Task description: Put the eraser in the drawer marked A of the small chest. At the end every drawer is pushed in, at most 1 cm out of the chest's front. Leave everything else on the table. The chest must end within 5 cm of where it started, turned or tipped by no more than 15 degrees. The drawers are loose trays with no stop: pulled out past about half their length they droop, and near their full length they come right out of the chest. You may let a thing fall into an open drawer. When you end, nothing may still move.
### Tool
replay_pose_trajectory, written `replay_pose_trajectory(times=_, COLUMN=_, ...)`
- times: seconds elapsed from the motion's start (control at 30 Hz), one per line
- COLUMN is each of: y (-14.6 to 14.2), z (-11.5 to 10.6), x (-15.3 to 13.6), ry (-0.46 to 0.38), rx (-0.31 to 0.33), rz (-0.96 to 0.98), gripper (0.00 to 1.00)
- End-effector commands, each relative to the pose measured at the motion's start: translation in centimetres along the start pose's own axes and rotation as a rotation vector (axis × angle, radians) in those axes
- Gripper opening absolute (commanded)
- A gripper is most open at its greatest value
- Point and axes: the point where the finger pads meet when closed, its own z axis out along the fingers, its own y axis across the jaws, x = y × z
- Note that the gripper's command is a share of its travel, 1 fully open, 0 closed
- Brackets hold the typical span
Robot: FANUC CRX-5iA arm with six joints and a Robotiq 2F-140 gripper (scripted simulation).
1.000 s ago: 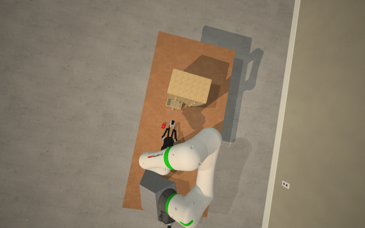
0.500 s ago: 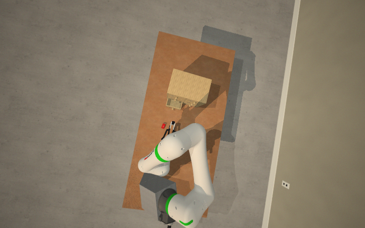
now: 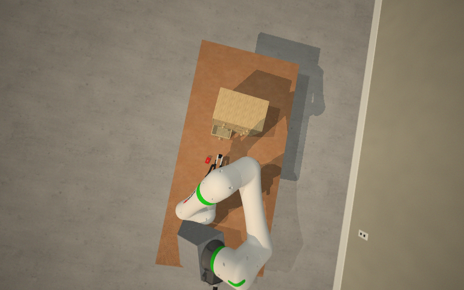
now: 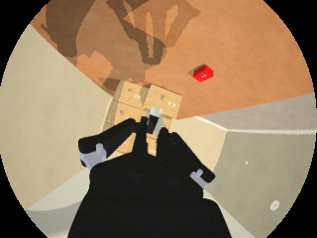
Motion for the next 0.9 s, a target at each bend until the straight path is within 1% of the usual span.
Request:
replay_pose_trajectory(times=0.0, y=0.0, z=0.0, x=0.0, ry=0.000, rx=0.000, rz=0.000, gripper=0.11)
replay_pose_trajectory(times=0.4, y=0.0, z=0.6, x=-0.2, ry=0.000, rx=0.000, rz=0.000, gripper=0.11)
replay_pose_trajectory(times=0.6, y=0.0, z=1.5, x=-0.5, ry=0.000, rx=0.000, rz=0.000, gripper=0.11)
replay_pose_trajectory(times=0.8, y=0.0, z=2.8, x=-1.0, ry=0.000, rx=0.000, rz=0.000, gripper=0.11)
replay_pose_trajectory(times=0.87, y=0.0, z=2.8, x=-1.0, ry=0.000, rx=0.000, rz=0.000, gripper=0.11)
